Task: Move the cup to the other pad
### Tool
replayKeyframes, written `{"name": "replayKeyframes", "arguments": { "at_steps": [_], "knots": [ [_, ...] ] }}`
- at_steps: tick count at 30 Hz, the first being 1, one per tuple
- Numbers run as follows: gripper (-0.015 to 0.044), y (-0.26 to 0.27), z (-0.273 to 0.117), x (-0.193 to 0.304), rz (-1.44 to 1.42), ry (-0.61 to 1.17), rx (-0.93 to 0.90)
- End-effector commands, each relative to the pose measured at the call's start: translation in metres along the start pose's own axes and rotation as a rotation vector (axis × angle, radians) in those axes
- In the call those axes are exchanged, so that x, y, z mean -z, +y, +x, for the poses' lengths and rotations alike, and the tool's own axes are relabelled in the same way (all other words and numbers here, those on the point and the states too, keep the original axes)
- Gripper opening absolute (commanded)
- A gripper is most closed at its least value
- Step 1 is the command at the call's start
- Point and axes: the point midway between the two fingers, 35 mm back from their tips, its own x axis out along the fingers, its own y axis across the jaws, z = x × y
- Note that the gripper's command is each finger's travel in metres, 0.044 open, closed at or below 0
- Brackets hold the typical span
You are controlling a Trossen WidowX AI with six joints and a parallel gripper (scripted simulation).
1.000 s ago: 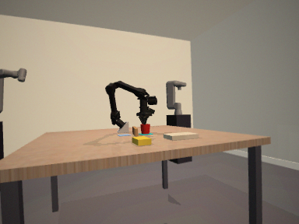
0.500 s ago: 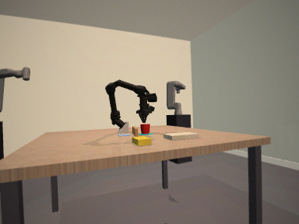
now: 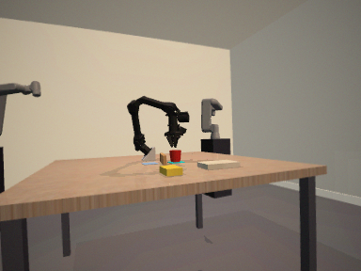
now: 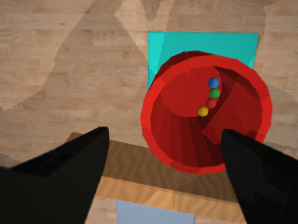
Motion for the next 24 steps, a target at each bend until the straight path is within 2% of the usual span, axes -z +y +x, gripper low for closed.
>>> {"name": "replayKeyframes", "arguments": {
  "at_steps": [1,3,24],
  "knots": [
    [0.0390,0.000,-0.001,0.000,-0.001,0.000,0.000],
    [0.0440,0.000,-0.005,-0.001,0.000,0.000,0.000],
    [0.0440,-0.004,-0.064,0.001,0.005,-0.007,-0.001]
  ]
}}
